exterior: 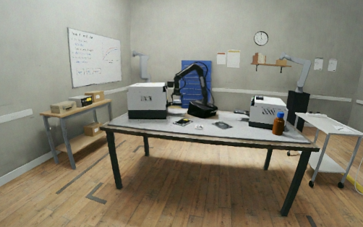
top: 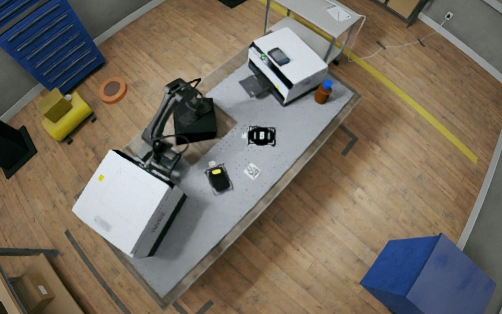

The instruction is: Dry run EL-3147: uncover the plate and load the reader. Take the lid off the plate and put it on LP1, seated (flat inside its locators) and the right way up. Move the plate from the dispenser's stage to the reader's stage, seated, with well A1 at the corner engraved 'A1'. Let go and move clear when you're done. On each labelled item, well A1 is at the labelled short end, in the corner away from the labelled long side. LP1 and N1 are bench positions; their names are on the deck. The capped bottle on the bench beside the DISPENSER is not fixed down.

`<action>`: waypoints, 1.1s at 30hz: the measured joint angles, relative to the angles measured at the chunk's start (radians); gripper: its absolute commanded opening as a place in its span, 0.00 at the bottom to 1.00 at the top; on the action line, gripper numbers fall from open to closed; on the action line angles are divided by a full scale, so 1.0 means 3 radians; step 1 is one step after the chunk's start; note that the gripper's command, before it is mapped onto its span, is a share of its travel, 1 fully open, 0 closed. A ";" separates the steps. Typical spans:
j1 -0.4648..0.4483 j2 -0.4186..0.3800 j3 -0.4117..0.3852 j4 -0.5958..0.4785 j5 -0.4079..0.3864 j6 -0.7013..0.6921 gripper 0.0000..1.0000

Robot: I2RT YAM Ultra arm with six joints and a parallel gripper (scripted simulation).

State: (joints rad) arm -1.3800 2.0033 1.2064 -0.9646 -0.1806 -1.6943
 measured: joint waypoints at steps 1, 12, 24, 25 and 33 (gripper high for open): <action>0.0000 0.0001 -0.0009 0.0009 0.0000 0.0001 0.86; 0.0005 0.0001 -0.0048 0.0050 -0.0001 0.0009 0.86; 0.0010 0.0001 -0.0071 0.0080 -0.0004 0.0013 0.86; 0.0010 0.0001 -0.0071 0.0080 -0.0004 0.0013 0.86; 0.0010 0.0001 -0.0071 0.0080 -0.0004 0.0013 0.86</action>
State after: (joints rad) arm -1.3769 2.0037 1.1851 -0.9405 -0.1818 -1.6905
